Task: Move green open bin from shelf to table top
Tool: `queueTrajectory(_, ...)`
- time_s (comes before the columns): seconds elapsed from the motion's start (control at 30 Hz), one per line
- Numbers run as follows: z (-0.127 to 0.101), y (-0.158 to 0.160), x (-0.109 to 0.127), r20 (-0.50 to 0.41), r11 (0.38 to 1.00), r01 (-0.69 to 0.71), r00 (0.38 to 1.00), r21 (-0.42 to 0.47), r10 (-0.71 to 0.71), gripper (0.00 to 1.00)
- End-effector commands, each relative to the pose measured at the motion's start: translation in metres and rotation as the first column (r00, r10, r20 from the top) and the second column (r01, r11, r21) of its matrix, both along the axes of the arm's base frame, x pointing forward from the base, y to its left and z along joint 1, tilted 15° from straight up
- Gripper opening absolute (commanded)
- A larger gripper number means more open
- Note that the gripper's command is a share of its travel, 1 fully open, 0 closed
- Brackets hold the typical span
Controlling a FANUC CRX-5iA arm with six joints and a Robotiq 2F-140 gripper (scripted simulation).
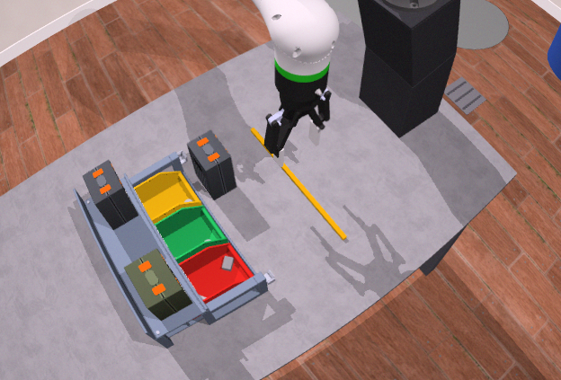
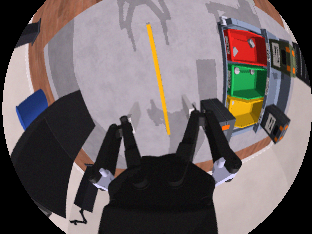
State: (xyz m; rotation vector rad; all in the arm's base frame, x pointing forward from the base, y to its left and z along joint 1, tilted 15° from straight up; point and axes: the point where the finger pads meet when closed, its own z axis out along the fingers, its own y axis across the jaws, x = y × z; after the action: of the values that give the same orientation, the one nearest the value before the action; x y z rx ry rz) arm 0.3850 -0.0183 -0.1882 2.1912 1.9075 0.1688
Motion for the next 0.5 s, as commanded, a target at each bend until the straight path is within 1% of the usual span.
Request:
queueTrajectory(0.0,0.0000,-0.0003,-0.0001,0.013,1.000,-0.009,1.000,0.029,0.008,0.57)
queueTrajectory(0.37,0.0000,-0.0003,-0.0001,0.013,1.000,-0.009,1.000,0.029,0.008,0.57)
queueTrajectory(0.4,0.0000,-0.0001,0.0000,0.003,1.000,-0.002,1.000,0.006,0.002,0.57)
queueTrajectory(0.47,0.0000,-0.0002,0.0000,0.008,1.000,-0.005,1.000,0.017,0.005,0.57)
